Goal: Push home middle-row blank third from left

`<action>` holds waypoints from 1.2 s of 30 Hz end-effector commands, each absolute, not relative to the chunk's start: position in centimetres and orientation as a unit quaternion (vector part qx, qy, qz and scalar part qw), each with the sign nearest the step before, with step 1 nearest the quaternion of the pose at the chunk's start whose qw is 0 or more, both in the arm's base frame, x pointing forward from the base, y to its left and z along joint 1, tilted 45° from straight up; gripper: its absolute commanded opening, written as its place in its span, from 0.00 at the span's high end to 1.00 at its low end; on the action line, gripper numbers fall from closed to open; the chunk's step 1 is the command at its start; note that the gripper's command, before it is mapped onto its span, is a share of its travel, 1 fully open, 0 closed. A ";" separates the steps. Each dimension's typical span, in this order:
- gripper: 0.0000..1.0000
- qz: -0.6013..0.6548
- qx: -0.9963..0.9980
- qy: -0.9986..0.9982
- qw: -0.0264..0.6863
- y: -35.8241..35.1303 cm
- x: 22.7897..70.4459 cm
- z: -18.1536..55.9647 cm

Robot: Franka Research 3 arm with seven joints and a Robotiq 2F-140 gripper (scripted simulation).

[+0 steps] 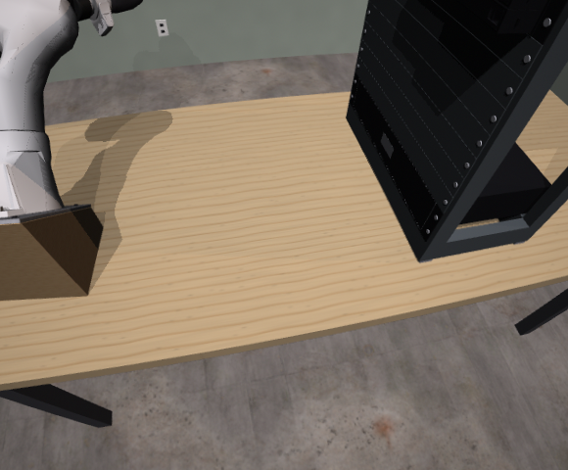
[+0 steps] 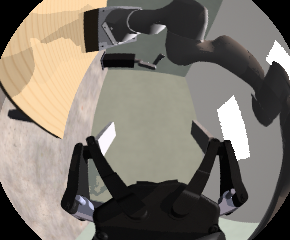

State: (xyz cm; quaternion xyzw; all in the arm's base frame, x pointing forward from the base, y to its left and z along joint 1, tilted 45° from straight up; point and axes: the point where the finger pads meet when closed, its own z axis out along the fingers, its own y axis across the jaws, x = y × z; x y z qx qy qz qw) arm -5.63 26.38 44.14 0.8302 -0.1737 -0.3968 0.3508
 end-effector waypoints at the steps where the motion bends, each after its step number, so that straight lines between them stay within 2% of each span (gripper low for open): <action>1: 0.00 -0.447 0.824 -0.150 0.315 27.7 -5.1 44.0; 12: 0.00 -0.528 0.795 -0.159 0.251 30.2 -2.8 44.0; 25: 0.00 -0.626 0.747 -0.183 0.129 33.6 2.1 43.8; 29: 0.00 -0.634 0.742 -0.186 0.116 33.9 2.7 43.8; 36: 0.00 -0.671 0.712 -0.206 0.032 35.5 6.5 43.6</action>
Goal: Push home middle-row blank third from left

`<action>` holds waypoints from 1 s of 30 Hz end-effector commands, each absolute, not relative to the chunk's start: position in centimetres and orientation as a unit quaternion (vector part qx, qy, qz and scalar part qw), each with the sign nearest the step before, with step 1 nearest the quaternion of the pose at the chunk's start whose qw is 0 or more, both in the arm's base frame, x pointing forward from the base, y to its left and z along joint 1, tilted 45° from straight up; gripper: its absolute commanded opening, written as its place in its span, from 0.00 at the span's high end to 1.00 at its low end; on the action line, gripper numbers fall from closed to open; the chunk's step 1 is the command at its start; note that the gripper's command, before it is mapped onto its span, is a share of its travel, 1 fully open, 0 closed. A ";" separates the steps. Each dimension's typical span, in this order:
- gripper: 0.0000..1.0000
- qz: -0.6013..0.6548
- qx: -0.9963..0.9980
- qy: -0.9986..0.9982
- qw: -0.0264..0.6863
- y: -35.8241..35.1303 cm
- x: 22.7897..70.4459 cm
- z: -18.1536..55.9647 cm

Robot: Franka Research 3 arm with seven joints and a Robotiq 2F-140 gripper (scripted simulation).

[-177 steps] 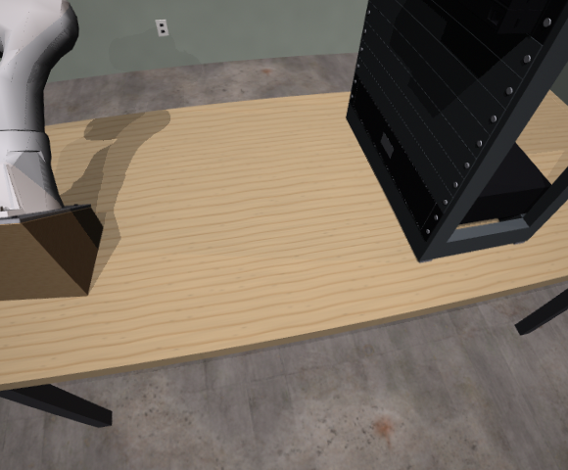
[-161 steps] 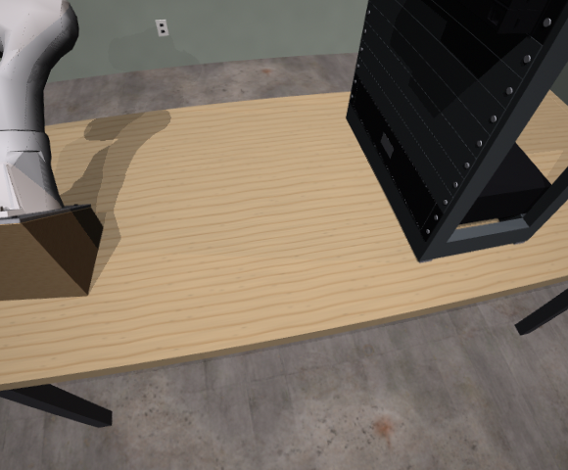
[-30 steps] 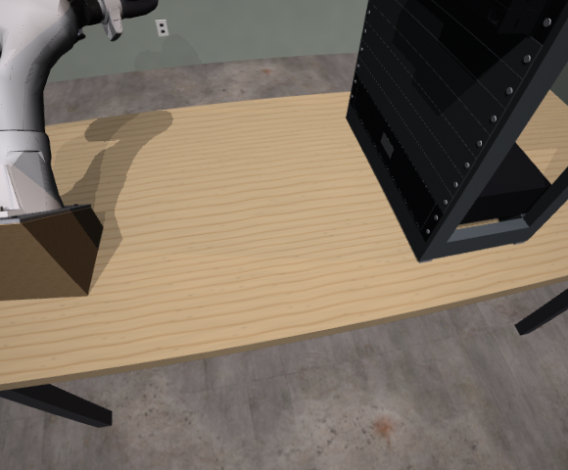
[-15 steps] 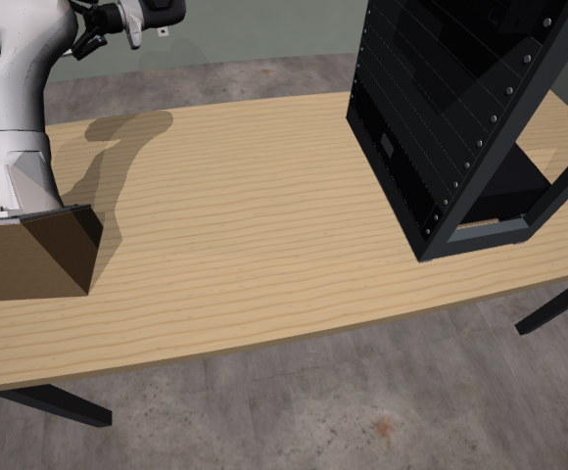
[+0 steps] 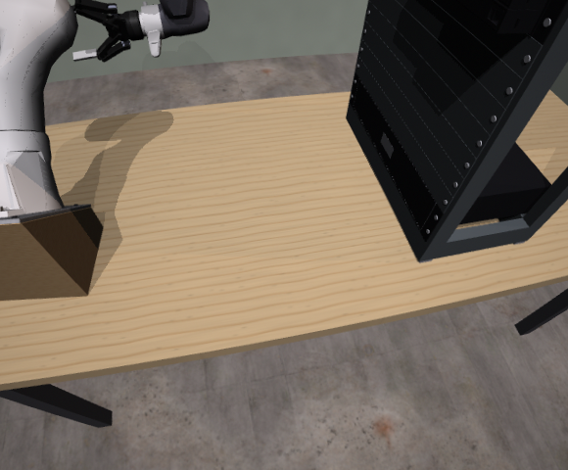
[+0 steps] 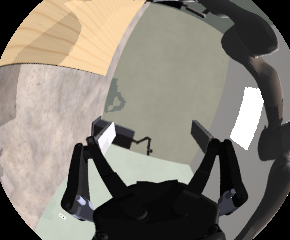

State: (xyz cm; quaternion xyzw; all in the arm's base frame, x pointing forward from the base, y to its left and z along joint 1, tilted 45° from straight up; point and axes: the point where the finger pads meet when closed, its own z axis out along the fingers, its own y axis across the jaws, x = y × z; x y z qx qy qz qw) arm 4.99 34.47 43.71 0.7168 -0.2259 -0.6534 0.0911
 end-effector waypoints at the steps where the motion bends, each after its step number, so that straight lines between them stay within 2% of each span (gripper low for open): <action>1: 0.00 -0.671 0.712 -0.206 0.032 35.5 6.5 43.6; 6: 0.00 -0.688 0.690 -0.221 -0.029 36.2 9.4 43.4; 10: 0.00 -0.692 0.685 -0.225 -0.045 36.4 10.2 43.4; 24: 0.00 -0.699 0.628 -0.272 -0.209 36.7 18.8 42.5; 27: 0.00 -0.699 0.628 -0.272 -0.209 36.7 18.8 42.5; 30: 0.00 -0.691 0.611 -0.288 -0.259 36.4 21.7 42.1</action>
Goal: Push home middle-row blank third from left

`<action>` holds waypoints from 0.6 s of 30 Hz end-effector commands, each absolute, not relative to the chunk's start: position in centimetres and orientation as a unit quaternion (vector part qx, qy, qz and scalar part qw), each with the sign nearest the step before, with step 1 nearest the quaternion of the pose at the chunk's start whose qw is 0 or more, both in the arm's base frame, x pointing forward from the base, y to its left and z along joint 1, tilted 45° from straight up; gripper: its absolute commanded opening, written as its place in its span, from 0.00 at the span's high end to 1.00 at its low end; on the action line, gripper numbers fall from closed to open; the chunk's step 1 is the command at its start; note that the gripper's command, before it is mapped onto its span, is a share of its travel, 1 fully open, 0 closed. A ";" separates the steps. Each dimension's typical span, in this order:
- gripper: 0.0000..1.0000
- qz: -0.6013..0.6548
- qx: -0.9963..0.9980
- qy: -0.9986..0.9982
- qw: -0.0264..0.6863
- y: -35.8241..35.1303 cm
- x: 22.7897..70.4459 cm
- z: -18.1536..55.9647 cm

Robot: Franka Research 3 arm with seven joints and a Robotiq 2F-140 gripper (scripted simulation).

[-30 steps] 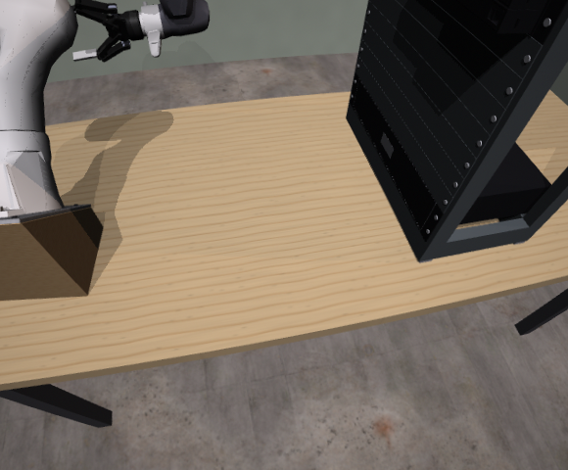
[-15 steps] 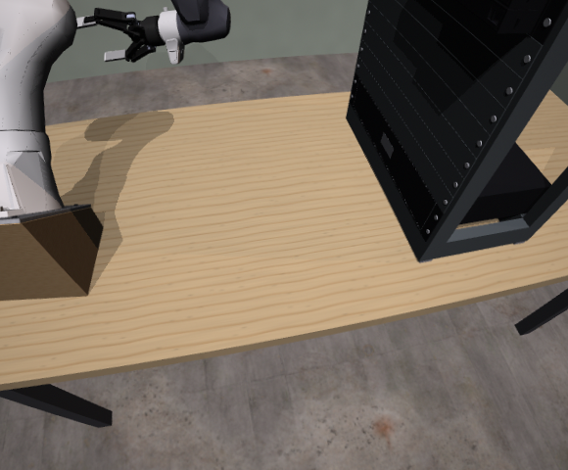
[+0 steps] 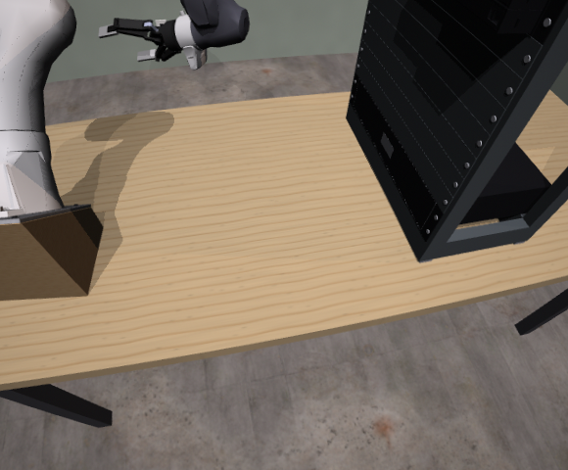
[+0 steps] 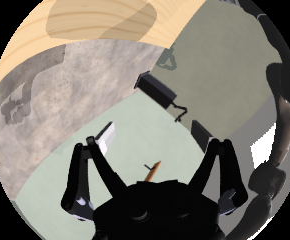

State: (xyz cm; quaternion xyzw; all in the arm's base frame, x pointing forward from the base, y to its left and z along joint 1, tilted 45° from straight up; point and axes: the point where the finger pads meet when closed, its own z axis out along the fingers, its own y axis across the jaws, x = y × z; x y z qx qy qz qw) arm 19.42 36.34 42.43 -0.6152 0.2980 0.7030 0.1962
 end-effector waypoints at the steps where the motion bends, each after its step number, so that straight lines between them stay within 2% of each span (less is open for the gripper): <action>1: 0.00 0.691 -0.611 0.288 0.259 36.4 21.7 42.1; 8: 0.00 0.668 -0.581 0.315 0.340 35.1 26.5 41.4; 14: 0.00 0.656 -0.570 0.326 0.372 34.4 28.4 41.1; 18: 0.00 0.634 -0.552 0.343 0.419 33.1 31.3 40.5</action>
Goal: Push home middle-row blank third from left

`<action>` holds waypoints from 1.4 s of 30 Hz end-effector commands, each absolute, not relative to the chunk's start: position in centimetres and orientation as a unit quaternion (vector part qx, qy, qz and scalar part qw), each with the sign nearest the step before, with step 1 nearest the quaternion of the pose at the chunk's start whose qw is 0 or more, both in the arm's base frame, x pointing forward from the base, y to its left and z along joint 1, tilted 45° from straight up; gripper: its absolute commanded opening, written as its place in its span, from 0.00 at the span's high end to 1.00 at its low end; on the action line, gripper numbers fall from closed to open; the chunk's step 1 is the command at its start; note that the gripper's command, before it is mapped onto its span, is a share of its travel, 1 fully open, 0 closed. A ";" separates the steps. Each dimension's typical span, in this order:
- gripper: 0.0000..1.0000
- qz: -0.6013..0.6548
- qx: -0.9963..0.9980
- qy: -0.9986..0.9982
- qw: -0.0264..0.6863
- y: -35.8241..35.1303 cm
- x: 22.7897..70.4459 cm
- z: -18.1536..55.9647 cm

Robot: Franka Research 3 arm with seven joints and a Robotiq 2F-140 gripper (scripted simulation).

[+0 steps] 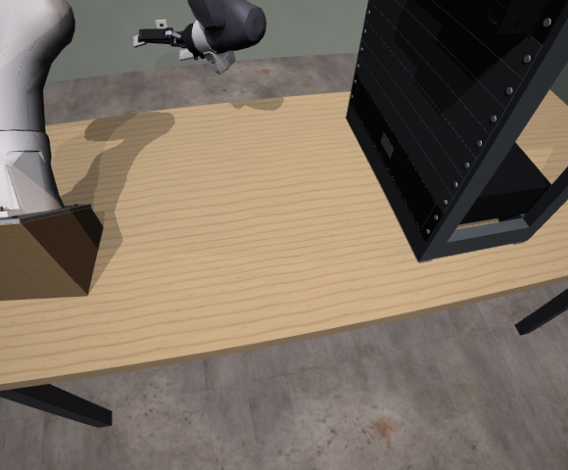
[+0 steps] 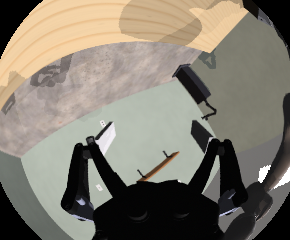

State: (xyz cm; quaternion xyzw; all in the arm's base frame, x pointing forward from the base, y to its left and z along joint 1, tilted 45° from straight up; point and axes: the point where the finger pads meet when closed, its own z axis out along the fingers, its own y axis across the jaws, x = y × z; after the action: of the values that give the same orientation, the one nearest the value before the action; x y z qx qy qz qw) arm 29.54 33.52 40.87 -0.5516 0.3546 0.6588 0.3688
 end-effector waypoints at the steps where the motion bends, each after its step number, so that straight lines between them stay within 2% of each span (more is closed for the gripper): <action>1: 0.00 0.625 -0.547 0.349 0.434 32.6 32.3 40.3; 21: 0.00 0.496 -0.479 0.418 0.591 24.4 42.7 37.9; 30: 0.00 0.443 -0.457 0.441 0.633 20.9 45.6 37.0; 42: 0.00 0.313 -0.411 0.488 0.703 11.9 50.5 35.0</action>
State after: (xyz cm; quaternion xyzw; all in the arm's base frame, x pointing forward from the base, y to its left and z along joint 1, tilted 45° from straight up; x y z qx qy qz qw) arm 49.11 14.09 35.66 -0.4071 0.4905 0.3731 0.6742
